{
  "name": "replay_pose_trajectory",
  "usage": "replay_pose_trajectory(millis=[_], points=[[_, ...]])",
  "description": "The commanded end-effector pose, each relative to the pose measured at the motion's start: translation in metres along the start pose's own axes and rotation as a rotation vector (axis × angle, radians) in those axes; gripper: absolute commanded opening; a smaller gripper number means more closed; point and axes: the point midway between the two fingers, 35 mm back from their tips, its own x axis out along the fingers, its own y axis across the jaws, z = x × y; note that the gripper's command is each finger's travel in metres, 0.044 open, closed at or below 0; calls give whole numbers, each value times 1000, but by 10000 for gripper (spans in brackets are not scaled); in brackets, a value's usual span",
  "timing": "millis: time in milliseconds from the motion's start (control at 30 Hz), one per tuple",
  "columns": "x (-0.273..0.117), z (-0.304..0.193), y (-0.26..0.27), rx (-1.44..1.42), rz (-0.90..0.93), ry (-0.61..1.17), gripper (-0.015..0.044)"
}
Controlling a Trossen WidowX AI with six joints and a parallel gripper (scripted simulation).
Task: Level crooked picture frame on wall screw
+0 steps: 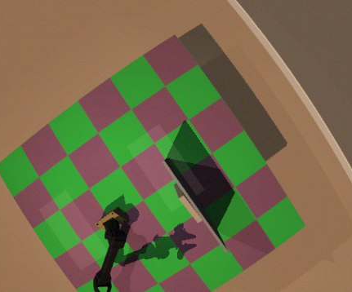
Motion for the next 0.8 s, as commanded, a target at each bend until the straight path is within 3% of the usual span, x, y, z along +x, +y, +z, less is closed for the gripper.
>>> replay_pose_trajectory(millis=[0, 367, 767], points=[[24, 16, 67, 341, 99, -16, 260], [40, 22, 198, 996, 271, 73, 260], [18, -5, 333, 1671, 400, 328, 260]])
